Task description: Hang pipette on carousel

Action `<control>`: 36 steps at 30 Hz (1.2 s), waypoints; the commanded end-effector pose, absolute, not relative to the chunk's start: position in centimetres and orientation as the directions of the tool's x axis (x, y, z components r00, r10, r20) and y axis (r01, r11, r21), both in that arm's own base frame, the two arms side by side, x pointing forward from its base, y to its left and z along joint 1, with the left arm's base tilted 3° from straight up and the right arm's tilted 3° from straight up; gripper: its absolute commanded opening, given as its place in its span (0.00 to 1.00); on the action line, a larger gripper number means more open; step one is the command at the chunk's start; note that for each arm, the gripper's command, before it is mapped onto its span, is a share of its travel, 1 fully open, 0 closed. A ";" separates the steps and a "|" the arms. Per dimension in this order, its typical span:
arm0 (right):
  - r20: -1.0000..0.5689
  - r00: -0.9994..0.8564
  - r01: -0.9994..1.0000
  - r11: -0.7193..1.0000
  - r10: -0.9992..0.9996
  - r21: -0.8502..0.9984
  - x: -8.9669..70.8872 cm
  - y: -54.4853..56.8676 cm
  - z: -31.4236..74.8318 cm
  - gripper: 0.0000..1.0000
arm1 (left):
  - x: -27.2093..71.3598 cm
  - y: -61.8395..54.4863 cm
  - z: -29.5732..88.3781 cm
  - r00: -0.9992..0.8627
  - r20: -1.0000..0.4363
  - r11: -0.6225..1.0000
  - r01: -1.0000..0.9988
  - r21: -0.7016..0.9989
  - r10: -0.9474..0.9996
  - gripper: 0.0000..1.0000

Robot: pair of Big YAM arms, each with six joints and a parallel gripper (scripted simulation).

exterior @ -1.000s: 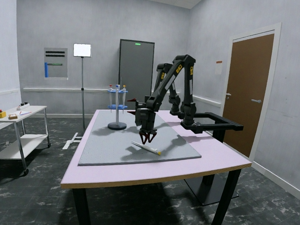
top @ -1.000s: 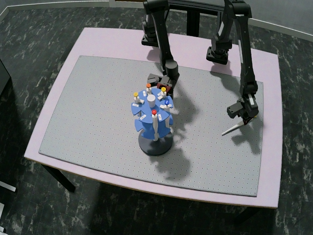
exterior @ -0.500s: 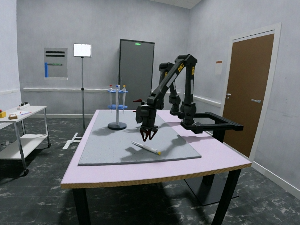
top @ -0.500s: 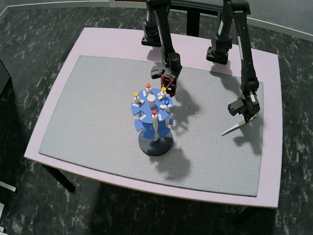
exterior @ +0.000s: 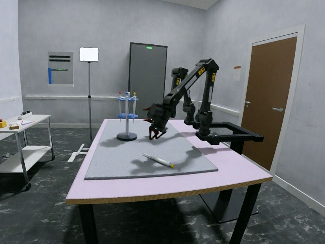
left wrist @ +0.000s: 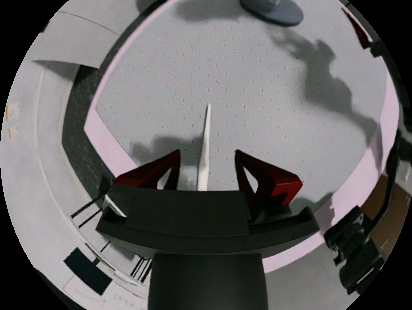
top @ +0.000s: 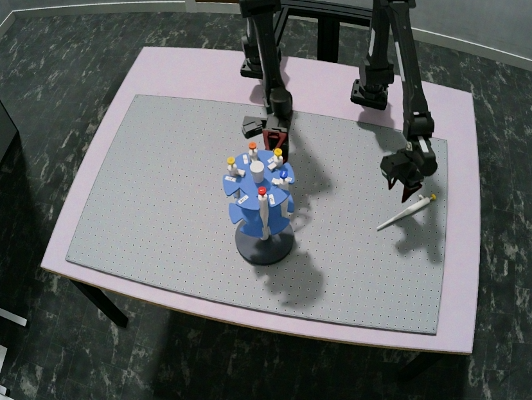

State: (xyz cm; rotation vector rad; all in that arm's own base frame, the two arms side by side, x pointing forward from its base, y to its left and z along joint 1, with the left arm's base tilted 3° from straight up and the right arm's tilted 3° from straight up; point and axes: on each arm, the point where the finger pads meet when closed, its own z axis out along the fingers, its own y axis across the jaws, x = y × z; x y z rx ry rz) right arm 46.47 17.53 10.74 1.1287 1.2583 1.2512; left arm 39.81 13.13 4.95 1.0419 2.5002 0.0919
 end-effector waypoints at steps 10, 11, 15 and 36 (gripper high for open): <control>-0.017 -0.238 -0.068 0.001 0.971 0.998 48.5 15.2 12.6 0.86 | 41.5 5.0 14.8 -0.451 -0.711 0.768 0.610 0.195 0.539 0.65; -0.019 -0.251 -0.071 0.001 0.968 0.997 48.8 15.1 12.8 0.86 | 41.3 4.3 15.5 -0.433 -0.732 0.766 0.615 0.187 0.526 0.65; -0.024 -0.291 -0.075 0.002 0.956 0.997 49.3 14.7 12.9 0.86 | 40.8 2.4 17.5 -0.378 -0.788 0.757 0.633 0.163 0.486 0.65; -0.051 -0.526 -0.043 0.033 0.849 0.999 51.2 11.9 10.9 0.86 | 37.1 -6.0 27.1 -0.052 -0.952 0.560 0.818 0.132 0.300 0.65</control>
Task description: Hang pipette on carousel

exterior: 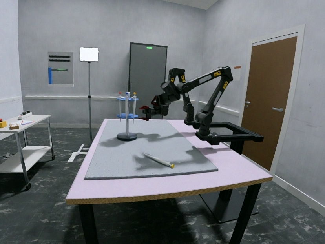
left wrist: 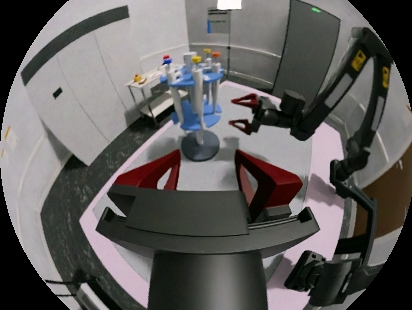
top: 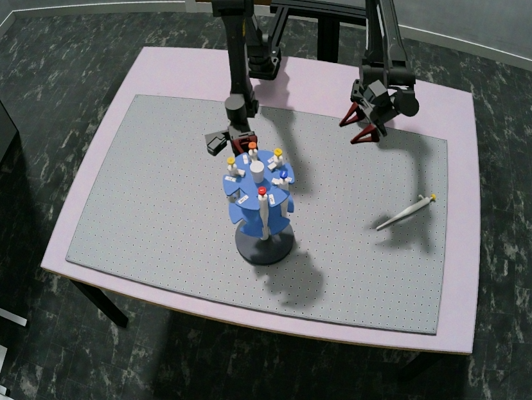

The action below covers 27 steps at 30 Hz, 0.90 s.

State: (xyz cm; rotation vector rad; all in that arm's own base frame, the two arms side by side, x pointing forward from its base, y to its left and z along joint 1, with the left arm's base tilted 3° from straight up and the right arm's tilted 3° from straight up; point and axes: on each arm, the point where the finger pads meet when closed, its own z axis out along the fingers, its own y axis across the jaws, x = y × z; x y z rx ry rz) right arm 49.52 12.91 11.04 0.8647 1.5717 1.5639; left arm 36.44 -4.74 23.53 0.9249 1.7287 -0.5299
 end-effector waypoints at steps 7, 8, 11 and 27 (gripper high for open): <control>-0.063 -0.614 -0.049 0.042 0.787 0.998 52.0 10.8 10.9 0.86 | 36.9 -7.9 28.5 -0.003 -0.972 0.478 0.871 0.113 0.236 0.65; -0.064 -0.626 -0.049 0.043 0.777 0.998 52.1 10.7 10.9 0.86 | 36.9 -8.1 28.6 0.000 -0.973 0.472 0.875 0.112 0.231 0.65; -0.065 -0.657 -0.050 0.043 0.751 0.998 52.4 10.5 10.8 0.86 | 37.0 -8.6 28.9 0.006 -0.976 0.459 0.882 0.108 0.218 0.65; -0.068 -0.690 -0.055 0.041 0.720 0.998 53.6 12.9 11.0 0.86 | 38.5 -10.0 29.0 -0.014 -0.978 0.470 0.878 0.089 0.210 0.65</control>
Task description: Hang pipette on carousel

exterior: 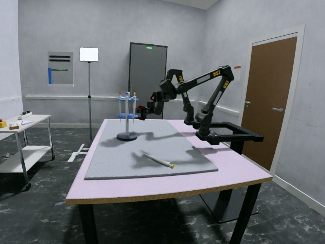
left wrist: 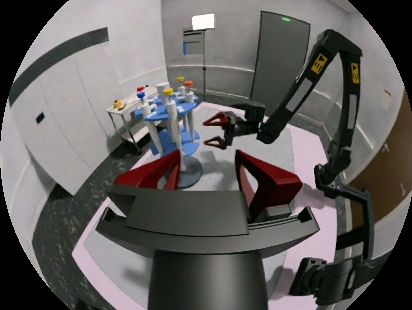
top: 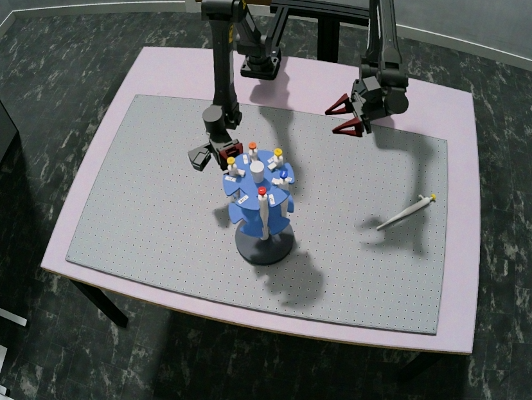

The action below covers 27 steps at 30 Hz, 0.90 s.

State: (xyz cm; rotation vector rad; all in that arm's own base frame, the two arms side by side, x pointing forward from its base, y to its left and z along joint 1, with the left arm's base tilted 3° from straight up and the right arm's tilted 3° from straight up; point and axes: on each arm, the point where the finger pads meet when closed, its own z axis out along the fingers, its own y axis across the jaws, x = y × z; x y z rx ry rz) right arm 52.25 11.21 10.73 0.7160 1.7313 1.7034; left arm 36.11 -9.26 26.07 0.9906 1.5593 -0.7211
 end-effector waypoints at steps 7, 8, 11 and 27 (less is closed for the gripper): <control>-0.067 -0.690 -0.055 0.040 0.720 0.998 54.1 13.5 11.1 0.83 | 39.1 -10.5 28.9 -0.027 -0.977 0.482 0.873 0.081 0.212 0.65; -0.066 -0.690 -0.053 0.040 0.720 0.998 54.2 13.6 11.1 0.81 | 39.2 -10.6 28.9 -0.029 -0.977 0.483 0.872 0.079 0.213 0.65; -0.065 -0.690 -0.053 0.040 0.720 0.998 54.3 13.8 11.1 0.78 | 39.4 -10.9 28.8 -0.036 -0.976 0.487 0.870 0.075 0.214 0.65; -0.072 -0.691 -0.064 0.039 0.720 0.997 53.6 13.7 11.7 0.23 | 40.5 -12.4 28.2 -0.064 -0.973 0.501 0.863 0.059 0.224 0.65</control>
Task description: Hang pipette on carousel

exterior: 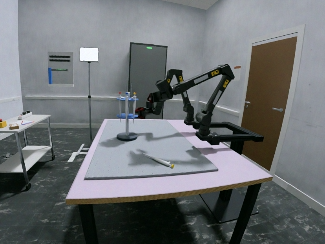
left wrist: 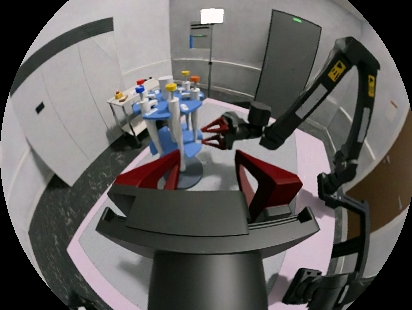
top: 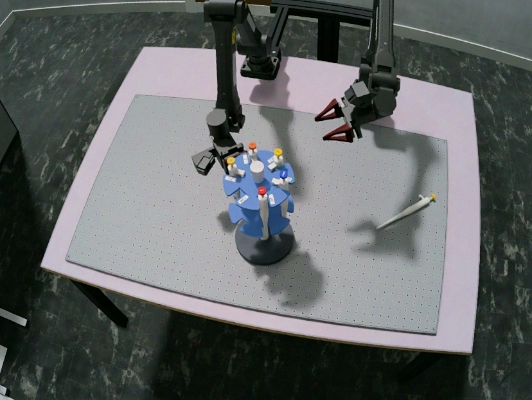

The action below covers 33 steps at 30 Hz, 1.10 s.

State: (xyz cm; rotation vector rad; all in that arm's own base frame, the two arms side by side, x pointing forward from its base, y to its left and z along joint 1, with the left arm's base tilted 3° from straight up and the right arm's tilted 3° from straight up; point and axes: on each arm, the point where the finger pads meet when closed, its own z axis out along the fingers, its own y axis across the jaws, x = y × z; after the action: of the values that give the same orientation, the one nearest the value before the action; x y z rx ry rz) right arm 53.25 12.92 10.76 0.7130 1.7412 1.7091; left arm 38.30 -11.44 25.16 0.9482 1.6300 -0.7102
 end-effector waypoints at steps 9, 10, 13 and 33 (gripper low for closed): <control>-0.089 -0.683 -0.091 0.036 0.725 0.995 53.6 13.2 12.9 0.00 | 41.0 -12.6 28.0 -0.076 -0.970 0.520 0.852 0.056 0.229 0.65; -0.089 -0.683 -0.091 0.036 0.725 0.995 53.6 13.2 12.9 0.00 | 41.0 -12.6 28.0 -0.076 -0.970 0.520 0.852 0.056 0.229 0.65; -0.083 -0.684 -0.087 0.032 0.725 0.996 53.5 13.2 12.9 0.00 | 41.0 -12.5 28.0 -0.077 -0.970 0.524 0.850 0.056 0.229 0.65; -0.043 -0.439 -0.051 0.023 0.898 0.998 51.9 15.5 11.5 0.00 | 41.0 -12.5 28.0 -0.077 -0.970 0.523 0.851 0.056 0.229 0.65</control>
State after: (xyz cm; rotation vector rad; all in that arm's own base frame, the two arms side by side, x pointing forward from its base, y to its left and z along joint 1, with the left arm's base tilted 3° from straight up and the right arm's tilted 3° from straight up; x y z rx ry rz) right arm 52.24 14.33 10.22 0.8812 1.5868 1.5447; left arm 39.14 -12.06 24.92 0.9260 1.6605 -0.6954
